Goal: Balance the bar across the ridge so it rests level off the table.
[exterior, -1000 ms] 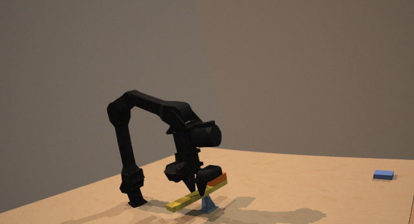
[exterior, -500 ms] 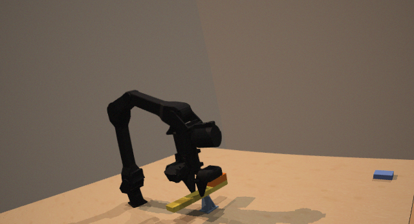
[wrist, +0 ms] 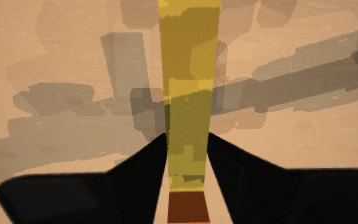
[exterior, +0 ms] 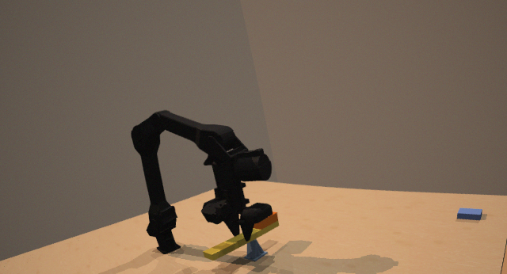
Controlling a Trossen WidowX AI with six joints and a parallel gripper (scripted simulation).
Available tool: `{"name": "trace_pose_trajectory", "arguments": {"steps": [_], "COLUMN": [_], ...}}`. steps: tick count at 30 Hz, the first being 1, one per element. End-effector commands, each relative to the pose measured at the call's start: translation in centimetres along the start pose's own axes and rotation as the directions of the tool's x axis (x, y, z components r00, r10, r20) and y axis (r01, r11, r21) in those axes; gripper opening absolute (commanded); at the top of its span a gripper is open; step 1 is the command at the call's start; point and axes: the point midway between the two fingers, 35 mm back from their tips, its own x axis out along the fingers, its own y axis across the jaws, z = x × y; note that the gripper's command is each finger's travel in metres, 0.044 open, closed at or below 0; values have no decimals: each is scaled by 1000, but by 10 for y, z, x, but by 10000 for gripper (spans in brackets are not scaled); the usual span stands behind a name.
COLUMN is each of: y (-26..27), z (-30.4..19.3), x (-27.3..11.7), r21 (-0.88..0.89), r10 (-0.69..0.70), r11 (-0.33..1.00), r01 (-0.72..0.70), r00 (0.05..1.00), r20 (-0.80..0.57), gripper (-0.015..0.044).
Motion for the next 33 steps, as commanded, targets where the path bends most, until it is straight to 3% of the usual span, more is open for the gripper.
{"name": "trace_pose_trajectory", "arguments": {"steps": [1, 33], "y": [0, 0], "z": [-1, 0], "x": [1, 3], "r21": [-5, -5], "r10": [-1, -1], "r11": [1000, 1000], "r01": [1, 1], "r00": [1000, 1000], "r20": [-2, -2], "gripper": [0, 0]}}
